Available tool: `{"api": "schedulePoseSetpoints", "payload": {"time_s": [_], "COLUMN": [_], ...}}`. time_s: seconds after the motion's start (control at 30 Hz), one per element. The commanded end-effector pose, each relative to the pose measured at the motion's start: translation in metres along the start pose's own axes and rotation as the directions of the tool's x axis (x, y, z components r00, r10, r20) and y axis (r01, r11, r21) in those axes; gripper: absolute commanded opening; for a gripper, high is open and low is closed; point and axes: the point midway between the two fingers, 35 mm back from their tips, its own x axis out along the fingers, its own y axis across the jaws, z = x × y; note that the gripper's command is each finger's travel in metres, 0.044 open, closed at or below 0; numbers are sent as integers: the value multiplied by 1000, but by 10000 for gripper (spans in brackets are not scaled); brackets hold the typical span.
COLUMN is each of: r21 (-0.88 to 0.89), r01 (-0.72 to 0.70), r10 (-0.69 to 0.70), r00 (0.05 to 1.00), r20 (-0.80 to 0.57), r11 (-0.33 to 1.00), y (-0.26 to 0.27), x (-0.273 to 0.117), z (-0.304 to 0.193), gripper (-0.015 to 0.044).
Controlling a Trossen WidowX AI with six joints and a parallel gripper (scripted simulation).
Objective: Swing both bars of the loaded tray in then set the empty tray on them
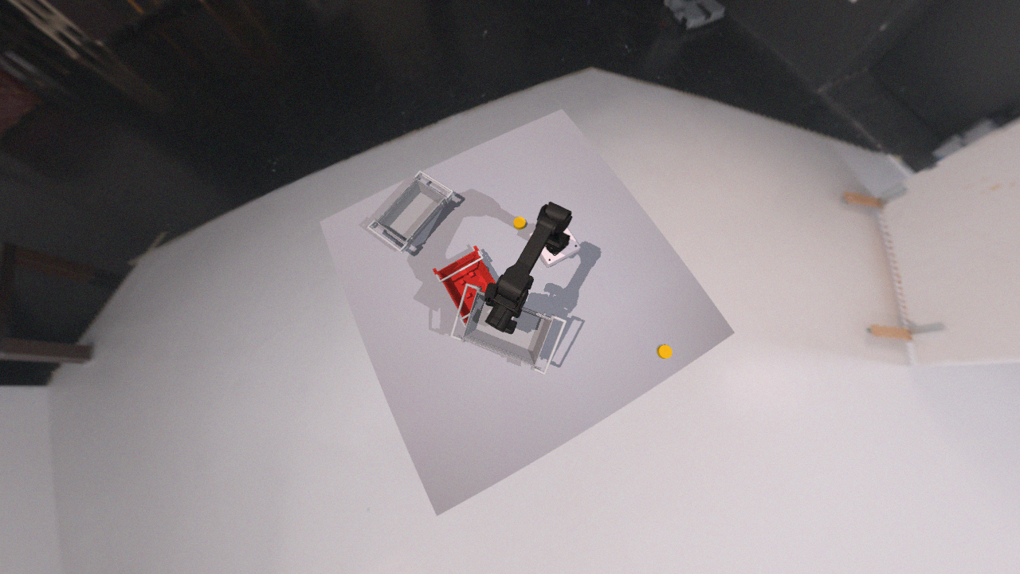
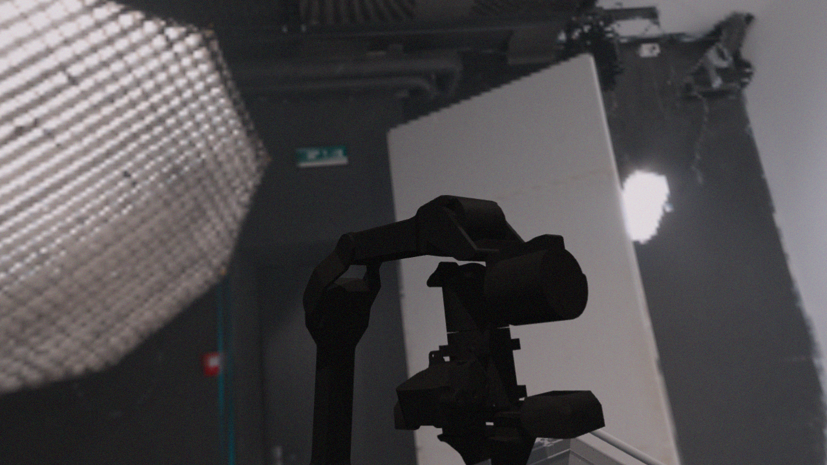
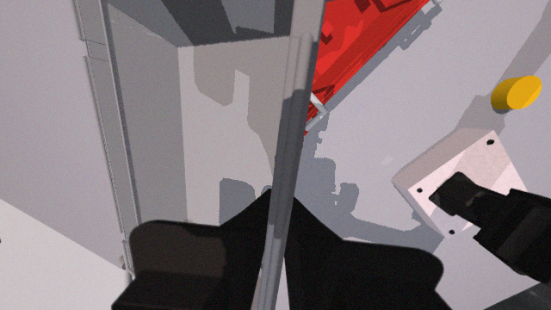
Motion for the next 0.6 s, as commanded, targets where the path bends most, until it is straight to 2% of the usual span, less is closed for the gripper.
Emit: {"api": "schedulePoseSetpoints", "payload": {"time_s": [0.0, 0.57], "r21": [66, 297], "r01": [-22, -22], "r10": [21, 19], "r00": [1000, 1000], "r20": [5, 12], "r11": [998, 955], "y": [-2, -21], "x": [-5, -5], "z": [17, 80], "gripper": [0, 0]}}
